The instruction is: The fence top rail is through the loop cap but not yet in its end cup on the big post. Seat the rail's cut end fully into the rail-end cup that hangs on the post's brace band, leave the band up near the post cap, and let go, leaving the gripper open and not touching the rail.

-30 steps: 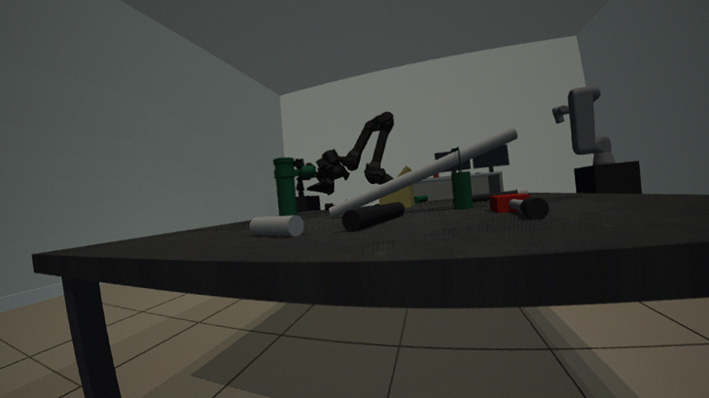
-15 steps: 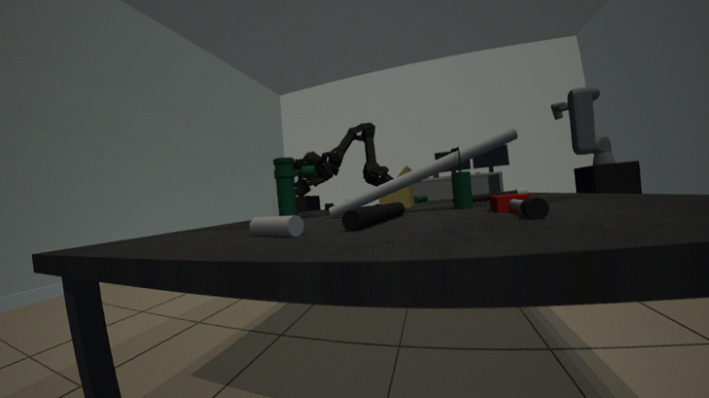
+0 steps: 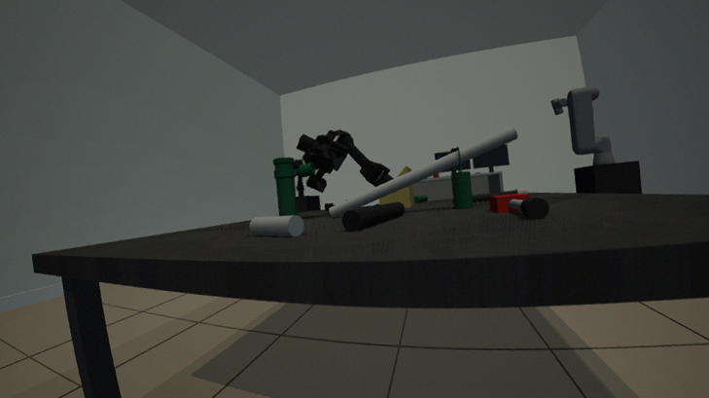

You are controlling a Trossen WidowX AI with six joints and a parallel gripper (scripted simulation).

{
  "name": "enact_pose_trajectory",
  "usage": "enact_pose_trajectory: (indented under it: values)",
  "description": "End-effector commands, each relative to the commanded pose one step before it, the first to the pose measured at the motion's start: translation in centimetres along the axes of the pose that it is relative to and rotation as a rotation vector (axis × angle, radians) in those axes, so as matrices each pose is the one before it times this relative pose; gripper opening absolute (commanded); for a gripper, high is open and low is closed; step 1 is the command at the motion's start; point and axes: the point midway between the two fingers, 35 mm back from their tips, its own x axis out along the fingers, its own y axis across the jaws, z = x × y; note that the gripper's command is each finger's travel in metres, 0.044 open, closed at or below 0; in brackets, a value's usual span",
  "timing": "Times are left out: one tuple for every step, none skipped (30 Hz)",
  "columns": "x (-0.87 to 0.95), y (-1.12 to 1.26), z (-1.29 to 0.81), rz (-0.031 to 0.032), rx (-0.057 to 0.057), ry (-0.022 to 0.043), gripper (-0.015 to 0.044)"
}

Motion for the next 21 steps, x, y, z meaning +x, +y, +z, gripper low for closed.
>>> enact_pose_trajectory:
  values:
    - [0.440,1.964,-0.074,-0.04015,-0.0099,0.08889,0.0440]
    - [0.093,0.852,-0.121,-0.02183,-0.0122,0.03601,0.0440]
    - [0.021,0.880,-0.110,-0.02515,-0.0158,0.03335,0.0440]
    - [-0.059,0.880,-0.091,-0.02769,-0.0188,0.02926,0.0440]
    - [-0.141,0.877,-0.070,-0.03001,-0.0216,0.02486,0.0440]
    - [-0.225,0.872,-0.045,-0.03209,-0.0241,0.02017,0.0440]
    - [-0.311,0.863,-0.016,-0.03389,-0.0263,0.01523,0.0440]
    - [-0.399,0.853,0.016,-0.03542,-0.0282,0.01009,0.0440]
    - [-0.488,0.839,0.051,-0.03664,-0.0298,0.00477,0.0440]
    - [-0.578,0.823,0.090,-0.03756,-0.0311,-0.00067,0.0440]
    - [-0.667,0.804,0.132,-0.03810,-0.0321,-0.00619,0.0440]
    - [-0.759,0.786,0.178,-0.03848,-0.0329,-0.01178,0.0440]
    - [-0.850,0.764,0.228,-0.03848,-0.0334,-0.01738,0.0440]
    - [-0.940,0.741,0.282,-0.03817,-0.0336,-0.02296,0.0440]
    - [-1.026,0.715,0.338,-0.03749,-0.0335,-0.02841,0.0440]
    - [-0.889,0.552,0.320,-0.02953,-0.0267,-0.02677,0.0440]
    - [-0.561,0.318,0.217,-0.01739,-0.0158,-0.01772,0.0440]
    - [-0.191,0.103,0.077,-0.00574,-0.0053,-0.00618,0.0440]
    - [0.000,0.000,0.000,0.00000,0.0000,0.00000,0.0440]
    - [0.000,0.000,0.000,0.00000,0.0000,0.00000,0.0440]
    - [0.000,0.000,0.000,0.00000,0.0000,0.00000,0.0440]
